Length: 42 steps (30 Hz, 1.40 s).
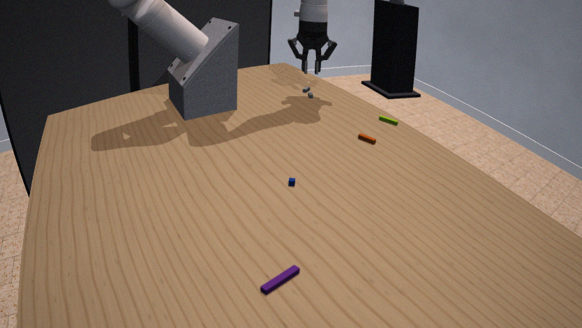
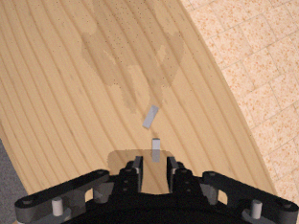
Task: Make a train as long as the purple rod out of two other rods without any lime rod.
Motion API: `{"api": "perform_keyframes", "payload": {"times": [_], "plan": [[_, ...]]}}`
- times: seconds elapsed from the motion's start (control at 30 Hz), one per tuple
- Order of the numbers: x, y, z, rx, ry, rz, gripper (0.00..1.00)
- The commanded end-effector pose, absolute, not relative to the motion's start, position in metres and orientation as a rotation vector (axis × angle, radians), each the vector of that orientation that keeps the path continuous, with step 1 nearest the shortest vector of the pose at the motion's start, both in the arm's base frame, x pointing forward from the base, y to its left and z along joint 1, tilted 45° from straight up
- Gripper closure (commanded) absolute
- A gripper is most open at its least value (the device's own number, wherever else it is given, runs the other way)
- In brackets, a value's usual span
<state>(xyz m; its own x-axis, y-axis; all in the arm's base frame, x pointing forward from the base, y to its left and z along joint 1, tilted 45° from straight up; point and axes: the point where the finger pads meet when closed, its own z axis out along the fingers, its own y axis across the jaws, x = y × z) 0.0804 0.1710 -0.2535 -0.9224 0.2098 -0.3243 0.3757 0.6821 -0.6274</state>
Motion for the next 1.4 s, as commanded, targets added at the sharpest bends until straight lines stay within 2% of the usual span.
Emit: {"api": "perform_keyframes", "payload": {"times": [0.0, 1.37], "plan": [[0.08, 0.172, -0.253, 0.472, 2.67, -1.067, 0.76], [0.082, 0.161, -0.265, 0.472, 2.668, -1.066, 0.76]]}}
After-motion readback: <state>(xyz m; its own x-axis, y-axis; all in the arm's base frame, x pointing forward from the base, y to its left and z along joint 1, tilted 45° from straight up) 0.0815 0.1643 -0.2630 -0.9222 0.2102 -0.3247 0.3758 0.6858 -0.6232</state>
